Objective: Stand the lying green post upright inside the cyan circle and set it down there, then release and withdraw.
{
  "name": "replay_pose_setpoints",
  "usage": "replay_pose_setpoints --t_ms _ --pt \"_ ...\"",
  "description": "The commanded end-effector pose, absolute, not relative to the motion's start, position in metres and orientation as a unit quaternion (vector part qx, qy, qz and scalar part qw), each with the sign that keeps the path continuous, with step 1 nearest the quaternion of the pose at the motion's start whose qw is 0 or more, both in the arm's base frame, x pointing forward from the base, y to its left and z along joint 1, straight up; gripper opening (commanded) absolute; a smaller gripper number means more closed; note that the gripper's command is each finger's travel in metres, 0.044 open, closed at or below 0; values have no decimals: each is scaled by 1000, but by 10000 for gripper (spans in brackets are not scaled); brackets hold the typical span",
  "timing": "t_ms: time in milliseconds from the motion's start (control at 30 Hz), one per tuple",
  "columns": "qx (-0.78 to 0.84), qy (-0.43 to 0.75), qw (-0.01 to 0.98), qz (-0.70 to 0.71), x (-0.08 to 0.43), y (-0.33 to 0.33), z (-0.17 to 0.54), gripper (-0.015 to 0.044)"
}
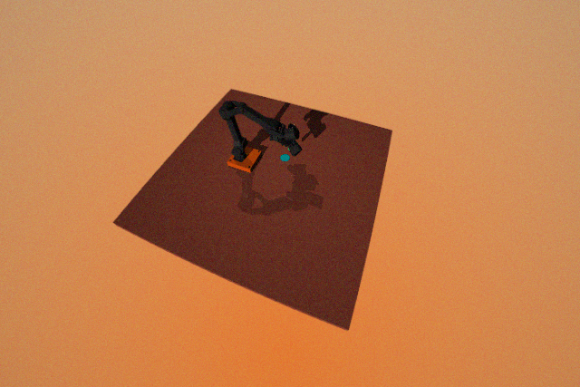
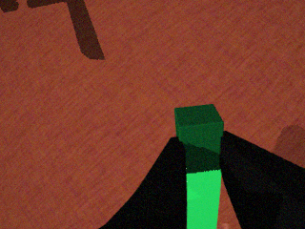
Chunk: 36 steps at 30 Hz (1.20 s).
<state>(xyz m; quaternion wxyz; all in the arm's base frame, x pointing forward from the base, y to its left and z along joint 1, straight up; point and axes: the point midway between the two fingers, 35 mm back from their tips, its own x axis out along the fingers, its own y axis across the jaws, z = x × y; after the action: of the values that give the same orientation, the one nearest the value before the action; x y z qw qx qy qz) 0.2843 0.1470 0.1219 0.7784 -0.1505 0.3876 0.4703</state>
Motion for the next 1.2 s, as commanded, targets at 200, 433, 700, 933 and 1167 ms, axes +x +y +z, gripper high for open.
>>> replay_pose_setpoints --t_ms 200,433,700,933,1167 --pt "-133 365 788 478 286 146 123 23" --pt "-123 351 793 482 286 145 123 23" --pt "-112 334 799 488 287 144 123 23" --pt "-103 320 803 492 287 142 124 23" --pt "-94 305 807 497 286 141 124 23"
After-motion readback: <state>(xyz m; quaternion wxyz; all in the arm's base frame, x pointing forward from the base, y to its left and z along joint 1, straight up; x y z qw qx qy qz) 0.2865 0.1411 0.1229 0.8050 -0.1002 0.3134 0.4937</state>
